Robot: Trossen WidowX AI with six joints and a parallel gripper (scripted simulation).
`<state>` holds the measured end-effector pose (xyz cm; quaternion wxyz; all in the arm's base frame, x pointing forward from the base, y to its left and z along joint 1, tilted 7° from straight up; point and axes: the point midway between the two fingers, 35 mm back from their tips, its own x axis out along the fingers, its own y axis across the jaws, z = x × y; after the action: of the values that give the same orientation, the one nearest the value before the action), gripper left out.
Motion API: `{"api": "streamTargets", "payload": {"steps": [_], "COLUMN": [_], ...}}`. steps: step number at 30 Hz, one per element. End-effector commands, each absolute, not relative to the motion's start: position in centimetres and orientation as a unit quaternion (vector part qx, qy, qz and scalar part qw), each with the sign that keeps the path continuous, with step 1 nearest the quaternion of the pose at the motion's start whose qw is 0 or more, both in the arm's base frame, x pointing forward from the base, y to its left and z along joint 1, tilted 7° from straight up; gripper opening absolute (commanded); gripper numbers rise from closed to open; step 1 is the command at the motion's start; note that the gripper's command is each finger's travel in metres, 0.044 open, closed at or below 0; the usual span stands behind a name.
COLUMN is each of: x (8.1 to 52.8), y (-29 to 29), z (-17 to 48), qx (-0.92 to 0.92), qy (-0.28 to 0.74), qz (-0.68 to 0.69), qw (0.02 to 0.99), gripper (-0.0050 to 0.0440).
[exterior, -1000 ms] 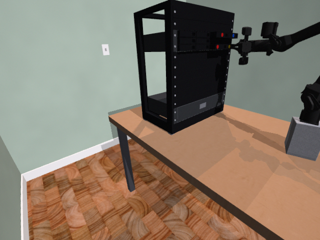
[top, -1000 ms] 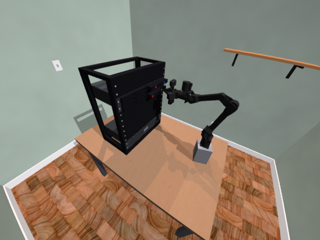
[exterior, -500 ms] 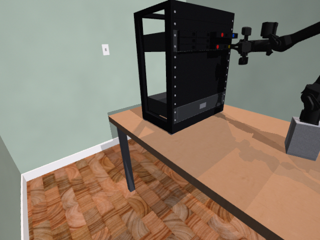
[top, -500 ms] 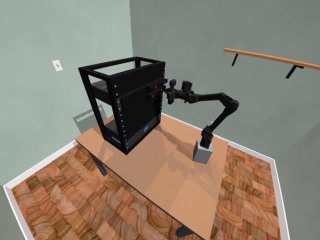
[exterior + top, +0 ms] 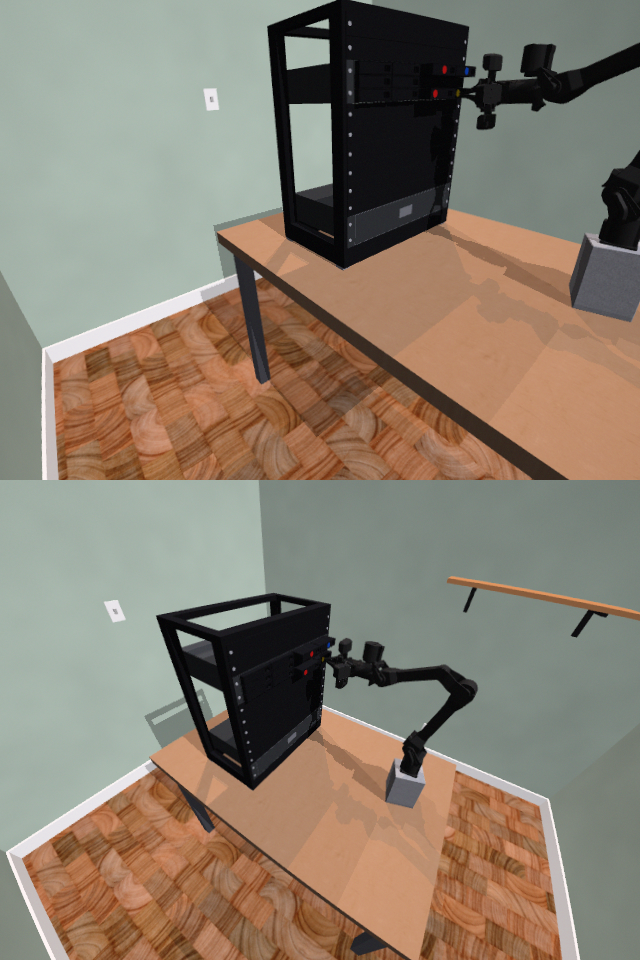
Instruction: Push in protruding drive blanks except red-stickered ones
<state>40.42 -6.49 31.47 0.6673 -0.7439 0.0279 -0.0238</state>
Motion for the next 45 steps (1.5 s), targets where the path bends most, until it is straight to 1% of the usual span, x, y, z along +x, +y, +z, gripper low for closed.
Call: {"api": "streamTargets", "payload": {"steps": [1,45], "x": [41.12,41.50], "y": [-6.53,-6.55], "z": [33.34,33.60], "qx": [-0.745,-0.745], "qy": [0.016,0.016], "qz": [-0.039,-0.039], "qw": [0.666,0.666], "gripper": [0.0000,0.0000]}}
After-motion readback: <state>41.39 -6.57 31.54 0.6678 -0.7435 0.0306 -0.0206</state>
